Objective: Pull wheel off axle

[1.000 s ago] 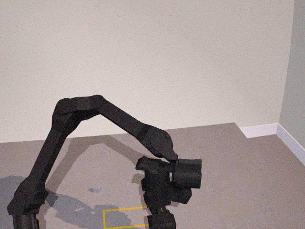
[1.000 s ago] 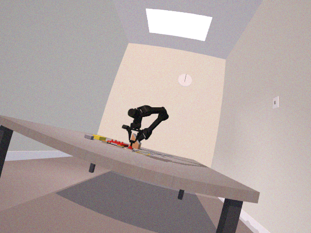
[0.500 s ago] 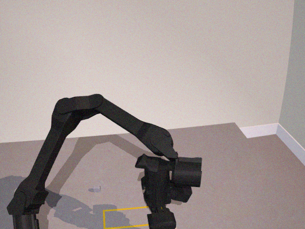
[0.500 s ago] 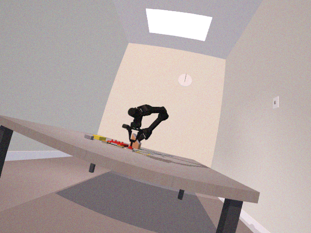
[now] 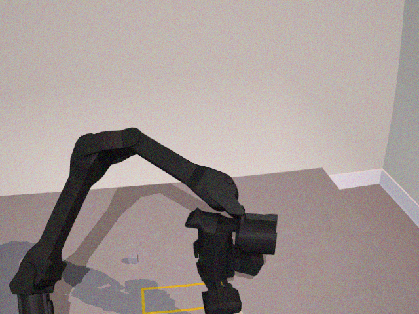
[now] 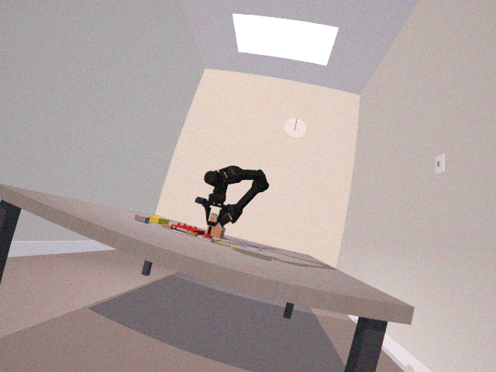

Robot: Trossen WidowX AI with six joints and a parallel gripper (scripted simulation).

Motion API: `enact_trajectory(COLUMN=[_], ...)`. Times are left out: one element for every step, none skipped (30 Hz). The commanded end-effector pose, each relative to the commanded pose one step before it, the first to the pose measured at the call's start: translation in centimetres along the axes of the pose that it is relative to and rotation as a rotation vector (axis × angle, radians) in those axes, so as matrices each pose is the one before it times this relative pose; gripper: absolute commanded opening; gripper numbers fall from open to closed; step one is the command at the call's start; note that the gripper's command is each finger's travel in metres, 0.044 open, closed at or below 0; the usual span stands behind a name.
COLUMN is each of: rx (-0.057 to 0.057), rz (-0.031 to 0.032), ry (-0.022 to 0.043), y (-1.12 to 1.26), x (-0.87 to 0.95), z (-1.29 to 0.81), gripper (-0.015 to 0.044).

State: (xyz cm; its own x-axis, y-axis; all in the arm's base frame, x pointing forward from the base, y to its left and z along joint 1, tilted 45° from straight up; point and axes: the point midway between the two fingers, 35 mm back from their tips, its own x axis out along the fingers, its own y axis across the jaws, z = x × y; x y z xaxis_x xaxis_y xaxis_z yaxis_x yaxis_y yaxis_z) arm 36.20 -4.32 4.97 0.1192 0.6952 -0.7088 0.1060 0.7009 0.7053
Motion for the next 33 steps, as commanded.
enact_trajectory(rx=[-0.0088, 0.0001, 0.0001, 0.0002, 0.0002, 0.0001, 0.0001, 0.0, 0.0108, -0.0001, -0.0002, -0.0003, -0.0003, -0.0003, -0.0003, -0.0003, -0.0003, -0.0003, -0.0003, -0.0003, -0.0003, -0.0003, -0.0003, -0.0003, -0.0003, -0.0003, -0.0003, -0.0003, -0.0003, -0.0003, -0.0003, -0.0003, -0.0003], rz=[-0.00773, -0.00022, -0.0002, -0.00013, -0.00004, 0.00004, 0.00005, 0.00001, 0.00826, -0.00022, -0.00035, -0.00042, -0.00039, -0.00037, -0.00035, -0.00032, -0.0003, -0.00028, -0.00025, -0.00023, -0.00021, -0.00018, -0.00016, -0.00014, -0.00011, -0.00009, -0.00007, -0.00004, -0.00002, 0.0, 0.00003, 0.00005, 0.00007], ry=[-0.00467, -0.00001, 0.00001, 0.00004, 0.00006, 0.00007, 0.00006, 0.00002, 0.00549, -0.00005, -0.00008, -0.0001, -0.0001, -0.0001, -0.00011, -0.00011, -0.00011, -0.00011, -0.00011, -0.00011, -0.00011, -0.00011, -0.00011, -0.00011, -0.00011, -0.00011, -0.00011, -0.00011, -0.0001, -0.0001, -0.0001, -0.0001, -0.0001], y=[-0.061, 0.001, 0.009, 0.02, 0.033, 0.034, 0.016, -0.023, 0.029, 0.185, 0.307, 0.376, 0.373, 0.37, 0.367, 0.364, 0.36, 0.357, 0.352, 0.35, 0.346, 0.342, 0.338, 0.335, 0.331, 0.327, 0.323, 0.319, 0.314, 0.311, 0.306, 0.302, 0.298], x=[-0.803, -0.383, -0.466, -0.524, -0.55, -0.439, -0.268, -0.09, 0.876, -0.026, -0.042, -0.05, -0.048, -0.046, -0.044, -0.043, -0.041, -0.039, -0.037, -0.036, -0.034, -0.032, -0.03, -0.028, -0.027, -0.025, -0.023, -0.022, -0.02, -0.018, -0.017, -0.015, -0.013], z=[0.142, -0.012, -0.028, -0.049, -0.072, -0.079, -0.067, -0.035, -0.031, -0.082, -0.139, -0.175, -0.18, -0.184, -0.188, -0.193, -0.197, -0.201, -0.205, -0.209, -0.213, -0.217, -0.22, -0.224, -0.228, -0.231, -0.235, -0.238, -0.241, -0.245, -0.248, -0.252, -0.255], gripper=[0.0, 0.0, 0.0, 0.0, 0.0, 0.0, 0.0, 0.0, 0.0, 0.0, 0.0, 0.0, 0.0, 0.0, 0.0, 0.0, 0.0, 0.0, 0.0, 0.0, 0.0, 0.0, 0.0, 0.0, 0.0, 0.0, 0.0, 0.0, 0.0, 0.0, 0.0, 0.0, 0.0])
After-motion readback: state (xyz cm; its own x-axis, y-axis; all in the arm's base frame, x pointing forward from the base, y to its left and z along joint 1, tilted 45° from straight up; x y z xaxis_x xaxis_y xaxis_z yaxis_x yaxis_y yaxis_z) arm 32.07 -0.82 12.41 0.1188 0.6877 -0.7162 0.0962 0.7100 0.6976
